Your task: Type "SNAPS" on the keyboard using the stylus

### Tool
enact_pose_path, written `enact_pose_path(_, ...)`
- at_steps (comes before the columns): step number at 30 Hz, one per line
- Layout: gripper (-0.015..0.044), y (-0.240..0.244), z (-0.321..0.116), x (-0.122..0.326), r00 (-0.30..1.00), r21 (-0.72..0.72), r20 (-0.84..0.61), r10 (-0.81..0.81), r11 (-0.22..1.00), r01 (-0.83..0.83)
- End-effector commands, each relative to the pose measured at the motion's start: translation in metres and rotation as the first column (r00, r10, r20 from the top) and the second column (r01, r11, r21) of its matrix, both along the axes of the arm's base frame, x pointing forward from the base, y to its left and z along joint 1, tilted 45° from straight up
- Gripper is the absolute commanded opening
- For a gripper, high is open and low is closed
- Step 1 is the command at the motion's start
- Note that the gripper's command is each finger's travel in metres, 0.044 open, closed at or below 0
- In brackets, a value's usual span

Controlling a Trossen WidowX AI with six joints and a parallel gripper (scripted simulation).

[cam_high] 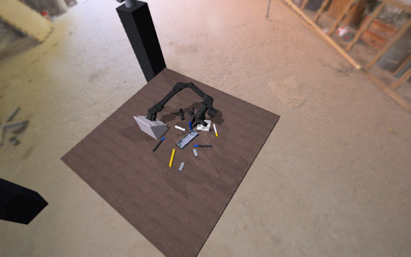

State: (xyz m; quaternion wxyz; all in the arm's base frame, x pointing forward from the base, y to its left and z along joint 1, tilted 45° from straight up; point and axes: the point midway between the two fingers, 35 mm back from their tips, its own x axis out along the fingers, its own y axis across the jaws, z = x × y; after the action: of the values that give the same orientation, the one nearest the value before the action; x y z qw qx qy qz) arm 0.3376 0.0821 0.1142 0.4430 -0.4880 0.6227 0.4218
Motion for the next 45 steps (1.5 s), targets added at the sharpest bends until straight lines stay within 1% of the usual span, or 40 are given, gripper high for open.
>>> enact_pose_path(1, 0.0000, 0.003, -0.003, -0.001, 1.000, 0.002, -0.003, -0.004, 1.000, 0.004)
enact_pose_path(3, 0.0000, 0.003, -0.003, -0.001, 1.000, 0.002, -0.003, -0.004, 1.000, 0.004)
enact_pose_path(6, 0.0079, 0.004, -0.004, -0.001, 1.000, 0.002, -0.003, -0.004, 1.000, 0.004)
enact_pose_path(7, 0.0081, 0.004, -0.005, -0.001, 1.000, 0.002, -0.003, -0.004, 1.000, 0.004)
enact_pose_path(45, 0.0081, 0.015, -0.016, -0.001, 1.000, 0.003, -0.003, -0.004, 1.000, 0.004)
